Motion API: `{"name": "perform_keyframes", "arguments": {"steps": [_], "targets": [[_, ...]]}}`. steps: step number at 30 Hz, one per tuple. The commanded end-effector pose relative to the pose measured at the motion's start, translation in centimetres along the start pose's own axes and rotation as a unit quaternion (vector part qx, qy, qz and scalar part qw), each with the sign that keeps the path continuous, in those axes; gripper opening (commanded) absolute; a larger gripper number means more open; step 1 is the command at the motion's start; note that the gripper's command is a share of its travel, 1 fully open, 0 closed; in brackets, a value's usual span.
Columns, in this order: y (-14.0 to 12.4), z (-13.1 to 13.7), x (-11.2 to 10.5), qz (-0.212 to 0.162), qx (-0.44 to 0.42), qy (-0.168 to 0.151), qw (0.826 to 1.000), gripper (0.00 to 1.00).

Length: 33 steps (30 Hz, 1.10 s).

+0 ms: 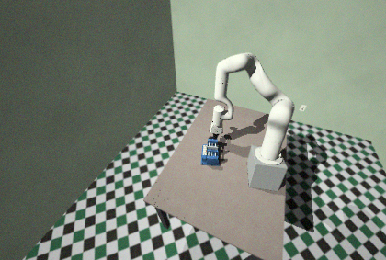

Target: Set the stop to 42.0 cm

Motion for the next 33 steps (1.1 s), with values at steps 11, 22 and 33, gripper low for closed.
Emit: {"name": "perform_keyframes", "arguments": {"steps": [11,22,33], "targets": [[-0.1,-1.2,-1.4,0.000,0.000,0.000,1.000,0.06],[-0.3,-2.7,-1.7,0.000,0.000,0.000,1.000,0.06],[-0.5,-4.7,-0.6,0.000,0.000,0.000,1.000,0.06]]}}
Point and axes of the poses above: the point where the finger pads meet when closed, its own x axis out along the fingers, its own z axis across the jaws, y = z × x, the point moved 4 cm from there along -x, back along the fingers, and after that the axes turned 7 degrees about x, right-handed, at the moved point
